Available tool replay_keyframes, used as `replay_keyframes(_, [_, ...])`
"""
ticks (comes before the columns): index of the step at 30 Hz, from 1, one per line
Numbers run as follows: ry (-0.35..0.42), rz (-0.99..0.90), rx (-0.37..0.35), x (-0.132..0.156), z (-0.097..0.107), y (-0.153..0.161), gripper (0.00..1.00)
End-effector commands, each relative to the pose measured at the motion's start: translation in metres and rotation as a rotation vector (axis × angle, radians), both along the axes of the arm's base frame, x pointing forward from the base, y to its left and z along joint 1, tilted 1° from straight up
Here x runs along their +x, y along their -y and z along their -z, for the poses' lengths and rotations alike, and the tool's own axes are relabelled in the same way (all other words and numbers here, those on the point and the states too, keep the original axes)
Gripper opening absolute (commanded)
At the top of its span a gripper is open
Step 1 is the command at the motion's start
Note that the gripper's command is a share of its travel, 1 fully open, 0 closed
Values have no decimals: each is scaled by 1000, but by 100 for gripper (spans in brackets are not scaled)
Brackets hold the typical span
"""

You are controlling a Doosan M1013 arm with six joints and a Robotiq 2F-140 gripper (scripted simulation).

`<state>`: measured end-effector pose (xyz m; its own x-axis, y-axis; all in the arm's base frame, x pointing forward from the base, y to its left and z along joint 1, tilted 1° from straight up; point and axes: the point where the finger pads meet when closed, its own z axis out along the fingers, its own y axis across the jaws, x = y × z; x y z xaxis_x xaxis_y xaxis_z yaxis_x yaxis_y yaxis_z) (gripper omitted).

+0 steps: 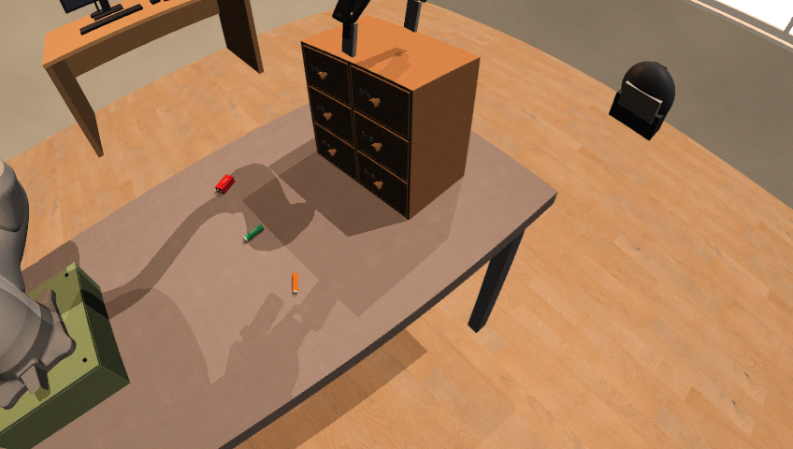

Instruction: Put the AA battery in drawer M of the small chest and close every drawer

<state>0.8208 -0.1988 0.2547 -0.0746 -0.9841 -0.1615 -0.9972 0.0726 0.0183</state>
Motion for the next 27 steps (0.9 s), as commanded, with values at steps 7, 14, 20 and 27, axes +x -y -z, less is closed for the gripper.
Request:
replay_keyframes(7, [0, 0, 0, 0, 0, 0, 100])
replay_keyframes(14, [0, 0, 0, 0, 0, 0, 100])
replay_keyframes(20, [-1, 5, -8, -13, -4, 2, 100])
replay_keyframes(27, [-9, 50, -79, -135, -30, 13, 100])
